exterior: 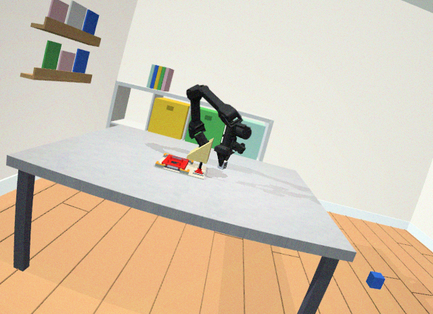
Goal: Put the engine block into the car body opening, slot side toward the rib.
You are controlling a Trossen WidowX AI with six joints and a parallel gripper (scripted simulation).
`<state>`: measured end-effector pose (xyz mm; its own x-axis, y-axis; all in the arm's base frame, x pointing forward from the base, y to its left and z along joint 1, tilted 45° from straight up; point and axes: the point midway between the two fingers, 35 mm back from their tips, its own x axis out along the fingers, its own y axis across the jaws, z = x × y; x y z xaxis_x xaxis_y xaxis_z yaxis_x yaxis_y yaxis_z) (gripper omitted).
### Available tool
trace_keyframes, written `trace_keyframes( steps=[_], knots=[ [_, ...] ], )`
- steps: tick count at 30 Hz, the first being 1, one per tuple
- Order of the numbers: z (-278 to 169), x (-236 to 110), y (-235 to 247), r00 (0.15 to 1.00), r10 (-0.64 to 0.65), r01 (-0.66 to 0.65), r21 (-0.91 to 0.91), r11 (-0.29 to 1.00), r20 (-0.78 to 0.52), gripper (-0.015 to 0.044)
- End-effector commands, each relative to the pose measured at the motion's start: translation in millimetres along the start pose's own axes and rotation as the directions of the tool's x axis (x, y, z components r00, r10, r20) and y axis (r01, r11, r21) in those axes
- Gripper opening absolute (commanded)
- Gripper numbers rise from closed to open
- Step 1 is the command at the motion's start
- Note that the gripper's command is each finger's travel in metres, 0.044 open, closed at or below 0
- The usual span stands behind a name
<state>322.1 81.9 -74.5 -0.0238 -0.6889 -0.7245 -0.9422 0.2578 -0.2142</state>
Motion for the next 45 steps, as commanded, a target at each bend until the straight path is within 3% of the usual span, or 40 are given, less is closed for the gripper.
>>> trace_keyframes(
  steps=[1,22,42,45],
  knots=[
    [0,8,0,1.000,-0.005,0.005,-0.004,1.000,-0.002,0.0000],
    [-1,60,-1,1.000,-0.006,0.006,-0.003,1.000,-0.004,0.0000],
    [-1,74,-1,1.000,-0.007,0.007,-0.003,1.000,-0.004,0.0000],
    [2,64,-1,1.000,-0.015,0.015,-0.011,1.000,0.011,0.0079]
  ],
)
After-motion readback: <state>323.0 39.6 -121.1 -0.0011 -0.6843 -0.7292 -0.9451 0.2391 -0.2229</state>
